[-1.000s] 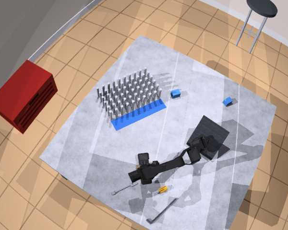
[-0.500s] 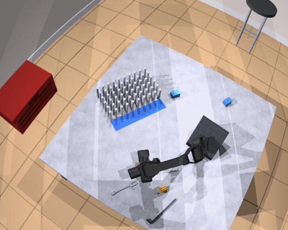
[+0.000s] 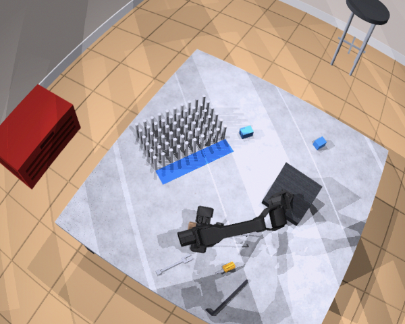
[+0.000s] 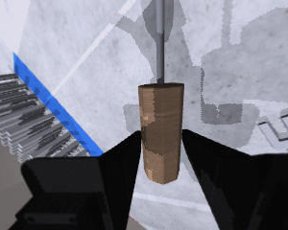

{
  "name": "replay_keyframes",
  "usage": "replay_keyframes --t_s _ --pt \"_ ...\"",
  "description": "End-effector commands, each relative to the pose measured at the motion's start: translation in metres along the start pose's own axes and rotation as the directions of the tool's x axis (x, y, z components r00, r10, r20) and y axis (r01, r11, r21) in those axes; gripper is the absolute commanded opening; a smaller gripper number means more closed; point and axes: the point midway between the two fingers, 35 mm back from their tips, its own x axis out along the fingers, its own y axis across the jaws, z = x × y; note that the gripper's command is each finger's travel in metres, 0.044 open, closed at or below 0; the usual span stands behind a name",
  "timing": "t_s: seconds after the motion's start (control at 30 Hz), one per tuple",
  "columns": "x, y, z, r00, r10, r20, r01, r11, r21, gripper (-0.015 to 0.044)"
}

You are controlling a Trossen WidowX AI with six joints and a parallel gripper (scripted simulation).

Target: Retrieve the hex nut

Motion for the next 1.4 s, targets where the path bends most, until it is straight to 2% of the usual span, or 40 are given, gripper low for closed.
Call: replay_keyframes --t_s 0.0,0.3,0.77,1.07,1.37 --pt "0.000 0.002 -0.001 1.000 -0.007 -0.011 0.008 0.990 0.144 0.0000" --pt "-0.003 0.009 -0.005 0.999 -0.028 -0.044 0.044 0.905 0.424 0.0000" --pt "-0.015 0.031 -0.012 0.994 -0.015 -0.106 0.090 0.656 0.749 0.0000" --pt "-0.013 0.028 -0.010 0.992 -0.035 -0.119 0.123 0.401 0.908 0.0000" --pt "-0.011 0.025 -0.008 0.990 -0.055 -0.132 0.137 0.107 0.985 0.0000"
